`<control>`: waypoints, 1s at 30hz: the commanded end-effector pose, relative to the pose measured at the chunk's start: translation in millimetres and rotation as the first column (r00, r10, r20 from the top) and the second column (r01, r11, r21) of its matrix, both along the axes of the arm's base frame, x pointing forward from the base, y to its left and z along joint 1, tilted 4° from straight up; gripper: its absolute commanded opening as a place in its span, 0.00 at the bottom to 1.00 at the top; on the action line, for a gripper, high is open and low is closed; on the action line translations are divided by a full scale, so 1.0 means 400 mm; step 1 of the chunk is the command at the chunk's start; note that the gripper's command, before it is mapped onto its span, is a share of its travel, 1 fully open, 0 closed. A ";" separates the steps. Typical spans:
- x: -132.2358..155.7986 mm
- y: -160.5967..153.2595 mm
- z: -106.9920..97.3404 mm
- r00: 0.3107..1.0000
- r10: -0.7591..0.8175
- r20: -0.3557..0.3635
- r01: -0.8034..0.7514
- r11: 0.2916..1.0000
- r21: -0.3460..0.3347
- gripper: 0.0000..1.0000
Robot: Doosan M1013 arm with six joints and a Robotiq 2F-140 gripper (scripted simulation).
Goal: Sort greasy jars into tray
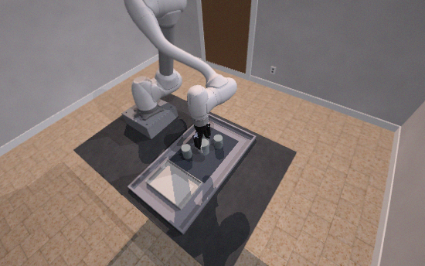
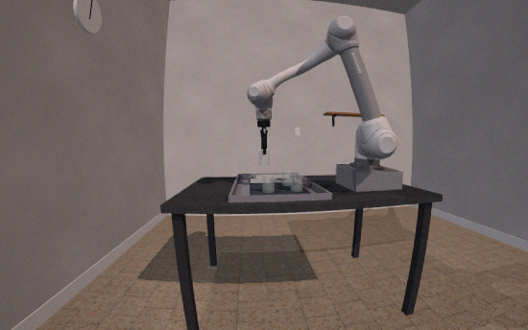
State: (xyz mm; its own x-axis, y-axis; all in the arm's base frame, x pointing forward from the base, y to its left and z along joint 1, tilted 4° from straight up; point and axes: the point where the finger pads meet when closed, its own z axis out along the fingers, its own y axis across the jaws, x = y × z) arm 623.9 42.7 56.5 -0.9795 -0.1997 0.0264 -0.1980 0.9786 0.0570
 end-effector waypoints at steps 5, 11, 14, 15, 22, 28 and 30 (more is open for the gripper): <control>0.002 -0.002 0.043 1.000 0.000 0.000 0.000 1.000 0.000 0.00; 0.000 -0.036 0.054 1.000 0.000 0.000 0.000 1.000 0.000 0.00; -0.001 -0.044 0.054 1.000 0.000 0.000 0.000 1.000 0.000 0.00; -0.002 -0.052 0.053 1.000 0.000 0.000 0.000 1.000 0.000 0.00; -0.006 -0.110 0.051 1.000 0.000 0.000 0.000 1.000 0.000 0.00; -0.010 -0.159 0.048 1.000 0.000 0.000 0.000 1.000 0.000 0.00; -0.010 -0.167 0.048 1.000 0.000 0.000 0.000 1.000 0.000 0.00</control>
